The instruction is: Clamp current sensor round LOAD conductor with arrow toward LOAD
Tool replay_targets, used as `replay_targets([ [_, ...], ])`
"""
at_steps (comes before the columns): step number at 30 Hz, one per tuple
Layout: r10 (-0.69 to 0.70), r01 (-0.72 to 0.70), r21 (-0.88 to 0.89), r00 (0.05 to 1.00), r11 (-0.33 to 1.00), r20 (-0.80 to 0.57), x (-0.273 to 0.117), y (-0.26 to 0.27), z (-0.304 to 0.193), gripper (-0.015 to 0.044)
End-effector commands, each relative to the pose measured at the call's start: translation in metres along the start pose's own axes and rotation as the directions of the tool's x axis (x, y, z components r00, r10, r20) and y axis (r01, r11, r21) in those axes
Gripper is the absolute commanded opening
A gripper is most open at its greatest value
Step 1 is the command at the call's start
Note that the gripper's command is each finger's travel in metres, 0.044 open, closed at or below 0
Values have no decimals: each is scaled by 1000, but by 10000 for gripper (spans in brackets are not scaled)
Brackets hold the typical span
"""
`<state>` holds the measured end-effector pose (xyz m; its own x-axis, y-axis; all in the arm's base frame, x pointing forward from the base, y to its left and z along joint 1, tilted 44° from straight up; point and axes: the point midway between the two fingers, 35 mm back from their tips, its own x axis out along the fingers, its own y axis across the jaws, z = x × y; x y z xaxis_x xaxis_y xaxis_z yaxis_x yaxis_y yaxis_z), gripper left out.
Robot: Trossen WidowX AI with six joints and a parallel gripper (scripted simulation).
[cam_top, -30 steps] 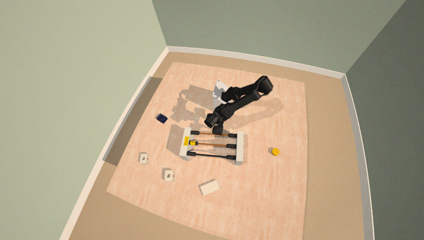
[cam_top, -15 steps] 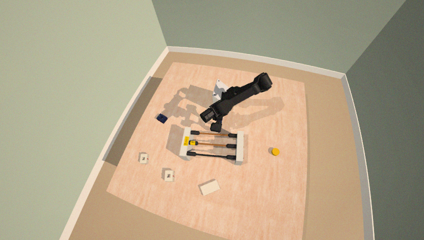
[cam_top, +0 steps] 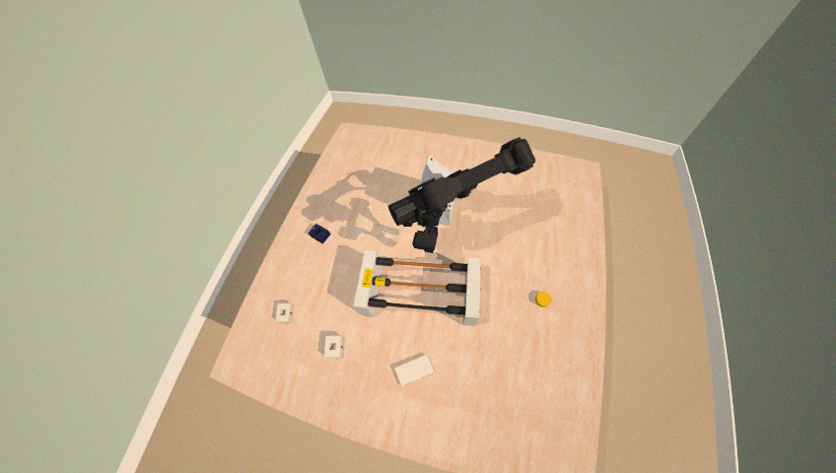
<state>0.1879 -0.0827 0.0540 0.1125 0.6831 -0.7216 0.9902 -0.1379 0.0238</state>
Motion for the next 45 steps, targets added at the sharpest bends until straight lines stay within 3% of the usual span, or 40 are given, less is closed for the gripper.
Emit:
replay_targets([
  [1, 3, -2, -14, 1000, 1000, 10, -6, 7, 0, 0],
  [28, 8, -7, -112, 1000, 994, 8, 3, 137, -22, 0],
  [45, 9, -8, -114, 1000, 993, 7, 26, 141, -23, 0],
])
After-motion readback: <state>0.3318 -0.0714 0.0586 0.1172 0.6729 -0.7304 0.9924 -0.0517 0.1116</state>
